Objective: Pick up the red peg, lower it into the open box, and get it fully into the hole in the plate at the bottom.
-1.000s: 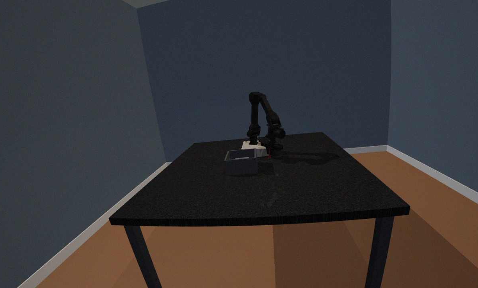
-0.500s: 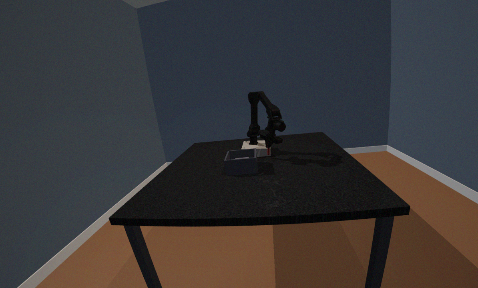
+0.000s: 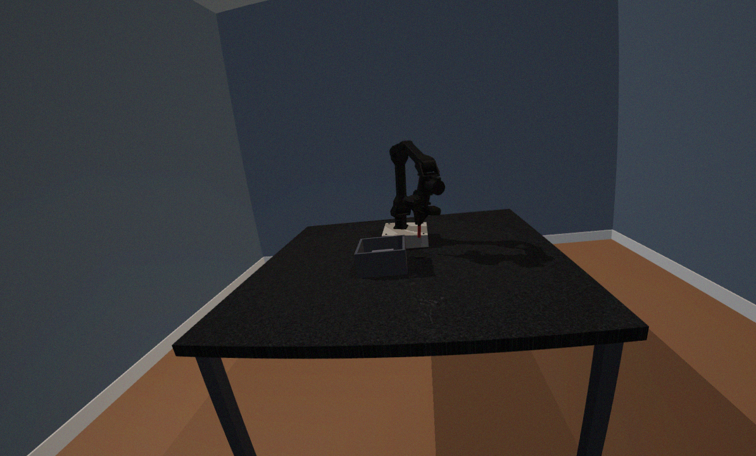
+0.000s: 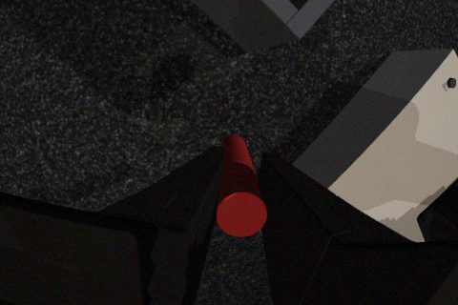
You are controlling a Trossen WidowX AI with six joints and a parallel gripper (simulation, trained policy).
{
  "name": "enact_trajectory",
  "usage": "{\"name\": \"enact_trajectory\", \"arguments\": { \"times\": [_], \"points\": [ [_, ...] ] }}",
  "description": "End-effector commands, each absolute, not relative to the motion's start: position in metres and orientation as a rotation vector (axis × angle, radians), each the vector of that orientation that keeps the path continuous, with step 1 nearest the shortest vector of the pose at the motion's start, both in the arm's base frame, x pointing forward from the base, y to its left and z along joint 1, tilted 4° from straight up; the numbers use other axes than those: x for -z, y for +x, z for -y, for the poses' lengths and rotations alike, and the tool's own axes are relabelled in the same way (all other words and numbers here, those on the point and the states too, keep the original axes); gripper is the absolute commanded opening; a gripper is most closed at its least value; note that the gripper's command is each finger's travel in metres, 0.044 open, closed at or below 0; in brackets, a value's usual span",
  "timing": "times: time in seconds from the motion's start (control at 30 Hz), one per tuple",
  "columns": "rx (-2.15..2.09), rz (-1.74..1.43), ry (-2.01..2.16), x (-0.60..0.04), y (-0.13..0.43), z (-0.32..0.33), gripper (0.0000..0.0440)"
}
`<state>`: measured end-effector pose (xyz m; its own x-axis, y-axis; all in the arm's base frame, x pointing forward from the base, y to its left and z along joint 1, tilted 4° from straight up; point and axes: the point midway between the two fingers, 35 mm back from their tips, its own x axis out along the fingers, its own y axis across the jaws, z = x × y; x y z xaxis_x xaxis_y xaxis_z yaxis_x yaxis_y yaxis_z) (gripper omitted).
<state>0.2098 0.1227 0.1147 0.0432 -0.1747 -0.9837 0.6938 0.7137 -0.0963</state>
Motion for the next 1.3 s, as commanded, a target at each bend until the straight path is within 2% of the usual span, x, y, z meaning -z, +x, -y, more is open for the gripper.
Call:
{"name": "enact_trajectory", "arguments": {
  "times": [0.0, 0.57, 1.27],
  "points": [
    [0.71, -1.344, 0.501, -0.125, 0.219, -0.116, 0.0],
    [0.817, -1.242, 0.612, -0.14, 0.272, -0.063, 0.0],
    [0.853, -1.266, 0.642, -0.117, 0.342, 0.004, 0.0]
  ]
}}
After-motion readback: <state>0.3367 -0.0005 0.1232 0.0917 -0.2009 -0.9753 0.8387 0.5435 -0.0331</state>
